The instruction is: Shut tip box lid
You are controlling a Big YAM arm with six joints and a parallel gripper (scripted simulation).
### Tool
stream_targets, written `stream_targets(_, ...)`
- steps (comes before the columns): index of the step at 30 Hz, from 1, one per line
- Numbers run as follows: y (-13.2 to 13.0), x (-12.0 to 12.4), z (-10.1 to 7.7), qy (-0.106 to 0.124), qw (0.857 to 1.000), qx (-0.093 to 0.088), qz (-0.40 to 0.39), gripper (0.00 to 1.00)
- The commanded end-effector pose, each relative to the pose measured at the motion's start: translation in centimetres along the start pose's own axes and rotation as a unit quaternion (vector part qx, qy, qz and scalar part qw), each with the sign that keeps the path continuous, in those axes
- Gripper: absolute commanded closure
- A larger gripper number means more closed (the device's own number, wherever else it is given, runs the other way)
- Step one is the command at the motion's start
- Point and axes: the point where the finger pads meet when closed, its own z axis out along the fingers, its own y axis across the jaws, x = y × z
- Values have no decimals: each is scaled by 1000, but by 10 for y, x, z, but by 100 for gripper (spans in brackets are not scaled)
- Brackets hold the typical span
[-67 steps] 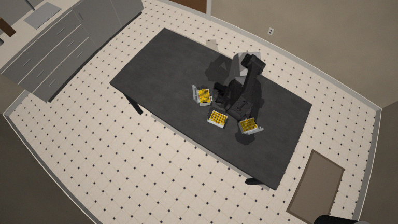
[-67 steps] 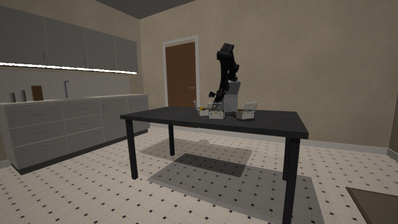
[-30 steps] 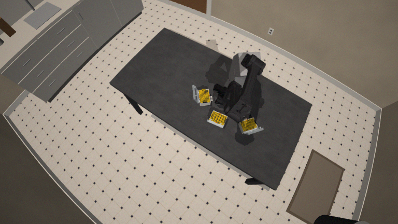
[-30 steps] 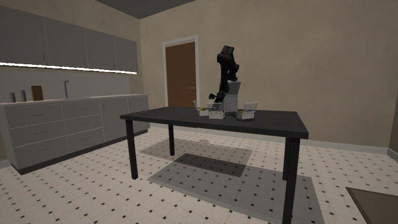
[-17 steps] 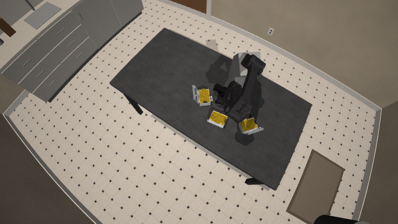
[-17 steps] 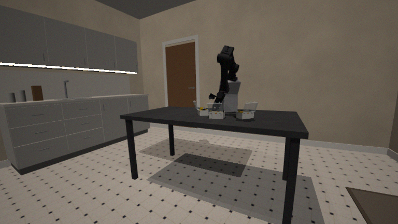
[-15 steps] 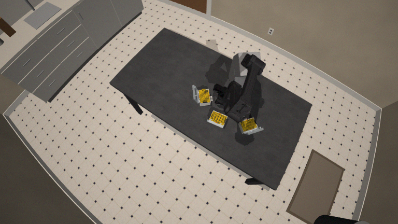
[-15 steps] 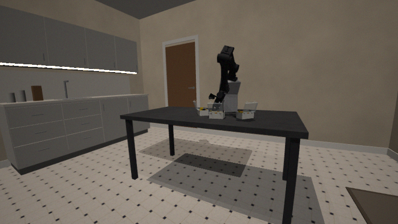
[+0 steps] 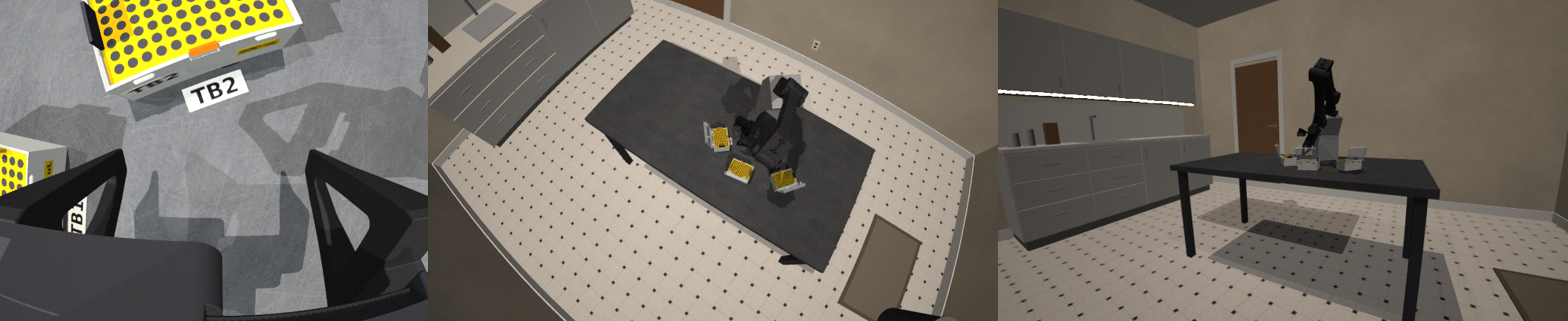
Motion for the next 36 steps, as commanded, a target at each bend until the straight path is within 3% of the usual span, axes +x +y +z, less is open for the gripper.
stream_targets(1, -14, -12, -28, -2, 1000, 17, -4, 0)
stream_targets(13, -13, -40, -77, -2, 1000, 13, -3, 0)
stream_targets(15, -13, -40, -77, -2, 1000, 13, -3, 0)
stream_targets(21, -10, -53, -100, -2, 1000, 10, -3, 0)
stream_targets(29, -9, -54, -97, -3, 1000, 11, -3, 0)
stream_targets(30, -4, -53, -95, -3, 1000, 4, -3, 100)
stream_targets(36, -4, -53, -95, -3, 1000, 4, -3, 100)
